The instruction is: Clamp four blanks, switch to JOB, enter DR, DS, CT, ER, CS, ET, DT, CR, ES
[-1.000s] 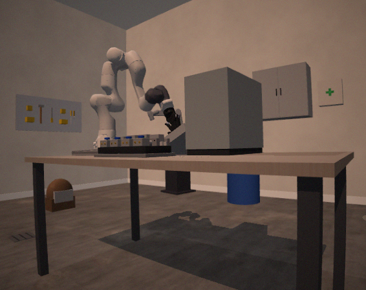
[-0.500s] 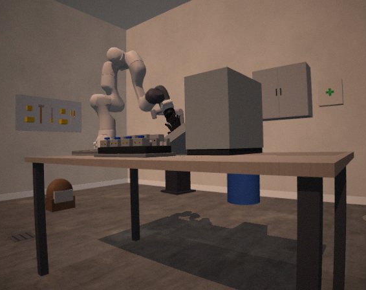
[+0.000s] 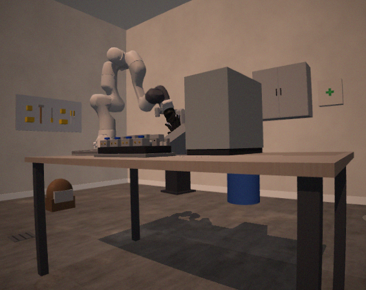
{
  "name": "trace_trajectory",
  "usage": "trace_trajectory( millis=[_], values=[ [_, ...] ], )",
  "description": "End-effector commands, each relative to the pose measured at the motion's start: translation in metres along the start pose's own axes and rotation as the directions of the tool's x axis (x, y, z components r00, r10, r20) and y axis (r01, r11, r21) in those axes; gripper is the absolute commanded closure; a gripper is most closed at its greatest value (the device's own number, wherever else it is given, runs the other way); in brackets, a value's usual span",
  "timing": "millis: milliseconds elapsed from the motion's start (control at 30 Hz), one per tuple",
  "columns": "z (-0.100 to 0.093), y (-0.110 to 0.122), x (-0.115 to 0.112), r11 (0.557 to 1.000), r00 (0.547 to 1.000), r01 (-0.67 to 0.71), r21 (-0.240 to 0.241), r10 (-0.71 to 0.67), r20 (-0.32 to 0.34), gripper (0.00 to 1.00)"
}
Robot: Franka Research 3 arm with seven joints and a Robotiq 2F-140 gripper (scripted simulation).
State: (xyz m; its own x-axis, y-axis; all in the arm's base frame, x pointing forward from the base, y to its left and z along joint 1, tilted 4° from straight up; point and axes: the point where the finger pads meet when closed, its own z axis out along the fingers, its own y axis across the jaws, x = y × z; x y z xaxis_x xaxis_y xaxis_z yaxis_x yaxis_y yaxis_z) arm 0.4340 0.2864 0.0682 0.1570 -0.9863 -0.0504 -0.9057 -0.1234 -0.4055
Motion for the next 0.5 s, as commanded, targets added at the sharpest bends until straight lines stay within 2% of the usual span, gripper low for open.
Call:
trace_trajectory(
  millis=[0,467],
  values=[
    [0.0008,-0.0001,0.0002,1.000,1.000,-0.008,0.000,0.008,-0.002,1.00],
    [-0.0032,-0.0002,0.0002,1.000,1.000,-0.008,0.000,0.008,-0.002,1.00]
  ],
)
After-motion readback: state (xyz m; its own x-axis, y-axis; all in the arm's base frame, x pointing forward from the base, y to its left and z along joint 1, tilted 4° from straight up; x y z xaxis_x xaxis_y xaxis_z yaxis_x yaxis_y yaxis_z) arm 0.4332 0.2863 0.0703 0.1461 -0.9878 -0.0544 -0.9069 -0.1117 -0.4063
